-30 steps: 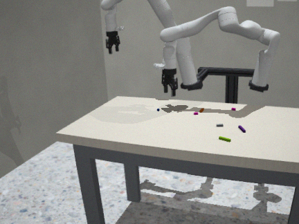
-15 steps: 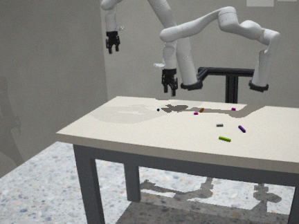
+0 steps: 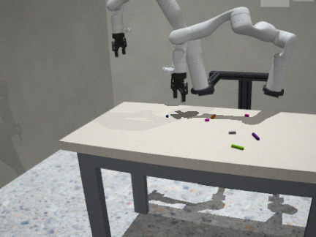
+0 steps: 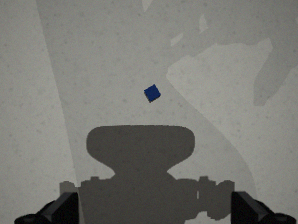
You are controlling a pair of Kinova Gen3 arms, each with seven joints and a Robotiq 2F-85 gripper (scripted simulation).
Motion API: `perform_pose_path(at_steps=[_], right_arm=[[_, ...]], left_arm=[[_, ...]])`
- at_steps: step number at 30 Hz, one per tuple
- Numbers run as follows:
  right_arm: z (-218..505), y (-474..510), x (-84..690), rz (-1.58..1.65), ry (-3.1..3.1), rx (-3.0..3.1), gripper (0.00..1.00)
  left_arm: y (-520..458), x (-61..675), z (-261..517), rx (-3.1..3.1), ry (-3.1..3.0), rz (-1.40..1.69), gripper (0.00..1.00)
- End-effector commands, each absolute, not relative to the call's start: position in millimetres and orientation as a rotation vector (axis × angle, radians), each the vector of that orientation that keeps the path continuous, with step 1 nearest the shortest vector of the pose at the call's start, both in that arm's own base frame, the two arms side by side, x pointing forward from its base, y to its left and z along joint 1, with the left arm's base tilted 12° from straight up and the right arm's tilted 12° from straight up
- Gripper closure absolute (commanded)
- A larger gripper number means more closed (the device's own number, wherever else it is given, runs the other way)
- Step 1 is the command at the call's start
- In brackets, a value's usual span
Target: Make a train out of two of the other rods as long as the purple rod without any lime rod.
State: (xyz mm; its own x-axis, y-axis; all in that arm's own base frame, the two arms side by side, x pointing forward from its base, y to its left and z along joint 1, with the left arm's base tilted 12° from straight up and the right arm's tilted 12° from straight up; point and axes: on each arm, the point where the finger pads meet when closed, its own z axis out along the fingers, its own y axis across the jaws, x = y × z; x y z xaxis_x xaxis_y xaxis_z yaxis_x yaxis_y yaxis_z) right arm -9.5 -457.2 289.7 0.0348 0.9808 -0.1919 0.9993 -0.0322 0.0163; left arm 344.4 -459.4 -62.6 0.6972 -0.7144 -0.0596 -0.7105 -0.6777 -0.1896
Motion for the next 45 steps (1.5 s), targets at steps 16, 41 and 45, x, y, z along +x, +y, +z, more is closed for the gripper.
perform_pose_path(at_steps=[16, 41, 45], right_arm=[[290.8, -457.7, -13.4, -0.203, 2.081, 2.145, 0.002], [290.8, -457.7, -13.4, -0.203, 2.081, 2.145, 0.002], [290.8, -457.7, -13.4, -0.203, 2.081, 2.145, 0.002]], left_arm=[[-457.7, 342.0, -63.4, -2.720, 1.112, -0.021, 0.002], [-424.1, 348.1, -64.8, -2.884, 0.439, -0.050, 0.002], [-419.4, 349.3, -64.5, -2.896, 0.330, -0.058, 0.002]])
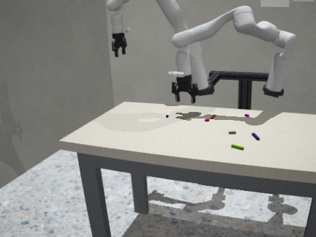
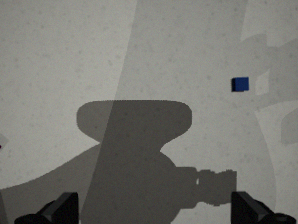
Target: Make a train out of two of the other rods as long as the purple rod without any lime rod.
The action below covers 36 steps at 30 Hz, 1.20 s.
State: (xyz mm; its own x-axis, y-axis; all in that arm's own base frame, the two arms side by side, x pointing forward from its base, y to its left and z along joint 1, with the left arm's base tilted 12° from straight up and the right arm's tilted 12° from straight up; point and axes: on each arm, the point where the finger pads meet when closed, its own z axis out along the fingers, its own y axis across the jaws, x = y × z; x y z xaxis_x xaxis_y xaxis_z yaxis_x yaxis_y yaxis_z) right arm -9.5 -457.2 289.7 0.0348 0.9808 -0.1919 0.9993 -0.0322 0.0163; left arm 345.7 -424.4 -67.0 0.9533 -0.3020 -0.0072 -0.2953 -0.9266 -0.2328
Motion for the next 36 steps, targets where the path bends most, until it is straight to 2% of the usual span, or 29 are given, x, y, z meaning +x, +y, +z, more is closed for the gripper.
perform_pose_path(at_steps=[1, 16, 36], right_arm=[[290.8, -457.7, -13.4, -0.203, 2.081, 2.145, 0.002], [290.8, -457.7, -13.4, -0.203, 2.081, 2.145, 0.002], [290.8, -457.7, -13.4, -0.203, 2.081, 2.145, 0.002]], left_arm=[[-416.9, 349.9, -64.4, -2.901, 0.273, -0.062, 0.002], [-382.3, 359.7, -60.1, -2.859, -0.556, -0.135, 0.002], [-342.9, 377.7, -46.6, -2.464, -1.647, -0.252, 0.002]])
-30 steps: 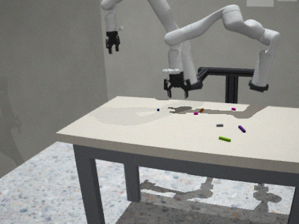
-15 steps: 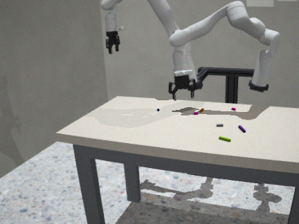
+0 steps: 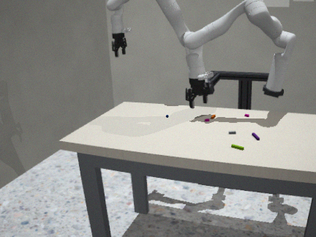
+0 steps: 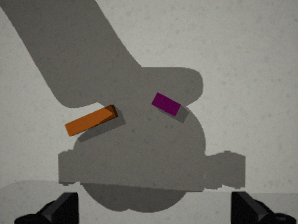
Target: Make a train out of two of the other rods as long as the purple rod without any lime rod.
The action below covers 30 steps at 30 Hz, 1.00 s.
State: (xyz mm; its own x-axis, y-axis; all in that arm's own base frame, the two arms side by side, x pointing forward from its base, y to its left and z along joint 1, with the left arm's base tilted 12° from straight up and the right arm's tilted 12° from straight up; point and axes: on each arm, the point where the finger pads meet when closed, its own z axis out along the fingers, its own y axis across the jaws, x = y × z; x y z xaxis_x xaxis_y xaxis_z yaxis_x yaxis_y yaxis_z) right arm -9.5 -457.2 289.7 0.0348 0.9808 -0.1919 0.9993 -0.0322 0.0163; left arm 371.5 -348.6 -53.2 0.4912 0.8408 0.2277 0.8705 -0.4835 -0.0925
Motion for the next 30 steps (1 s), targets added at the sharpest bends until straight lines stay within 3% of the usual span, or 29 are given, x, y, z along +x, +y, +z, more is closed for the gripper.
perform_pose_path(at_steps=[1, 11, 30], right_arm=[[290.8, -457.7, -13.4, -0.203, 2.081, 2.145, 0.002], [290.8, -457.7, -13.4, -0.203, 2.081, 2.145, 0.002], [290.8, -457.7, -13.4, -0.203, 2.081, 2.145, 0.002]], left_arm=[[-341.1, 378.7, -45.8, -2.435, -1.697, -0.257, 0.002], [-325.1, 391.1, -35.0, -2.077, -2.202, -0.304, 0.002], [-310.1, 403.8, -25.0, -1.650, -2.616, -0.332, 0.002]])
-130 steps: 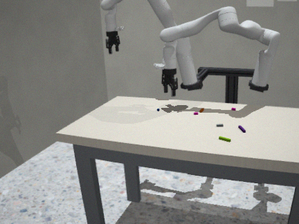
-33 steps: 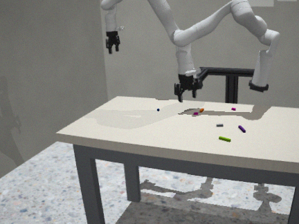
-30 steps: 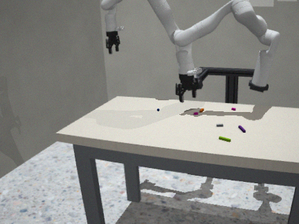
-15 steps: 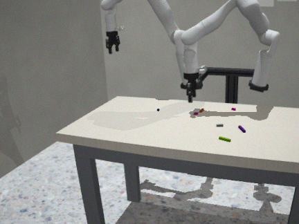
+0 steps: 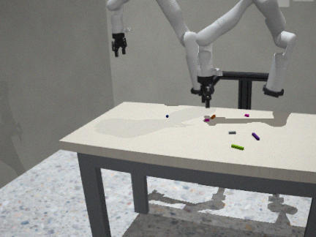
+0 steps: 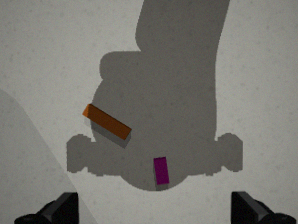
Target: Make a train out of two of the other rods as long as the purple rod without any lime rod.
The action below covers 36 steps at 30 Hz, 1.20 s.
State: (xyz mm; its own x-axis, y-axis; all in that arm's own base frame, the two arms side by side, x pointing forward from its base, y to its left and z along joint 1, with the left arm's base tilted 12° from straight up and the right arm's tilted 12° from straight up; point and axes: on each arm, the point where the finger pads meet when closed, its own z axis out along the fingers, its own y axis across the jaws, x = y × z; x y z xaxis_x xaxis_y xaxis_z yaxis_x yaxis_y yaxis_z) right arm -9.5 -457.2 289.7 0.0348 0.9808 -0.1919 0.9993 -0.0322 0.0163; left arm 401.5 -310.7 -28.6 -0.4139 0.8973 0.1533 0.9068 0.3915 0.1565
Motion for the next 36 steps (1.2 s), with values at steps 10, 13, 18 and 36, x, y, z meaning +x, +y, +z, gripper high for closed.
perform_pose_path(at_steps=[10, 13, 18, 36], right_arm=[[290.8, -457.7, -13.4, -0.203, 2.081, 2.145, 0.002], [290.8, -457.7, -13.4, -0.203, 2.081, 2.145, 0.002], [290.8, -457.7, -13.4, -0.203, 2.081, 2.145, 0.002], [290.8, -457.7, -13.4, -0.203, 2.081, 2.145, 0.002]], left_arm=[[-307.3, 406.9, -21.9, -1.545, -2.700, -0.334, 0.002], [-307.1, 407.1, -21.7, -1.537, -2.706, -0.334, 0.002], [-307.0, 407.2, -21.6, -1.535, -2.708, -0.334, 0.002], [-307.0, 407.2, -21.6, -1.535, -2.708, -0.334, 0.685]])
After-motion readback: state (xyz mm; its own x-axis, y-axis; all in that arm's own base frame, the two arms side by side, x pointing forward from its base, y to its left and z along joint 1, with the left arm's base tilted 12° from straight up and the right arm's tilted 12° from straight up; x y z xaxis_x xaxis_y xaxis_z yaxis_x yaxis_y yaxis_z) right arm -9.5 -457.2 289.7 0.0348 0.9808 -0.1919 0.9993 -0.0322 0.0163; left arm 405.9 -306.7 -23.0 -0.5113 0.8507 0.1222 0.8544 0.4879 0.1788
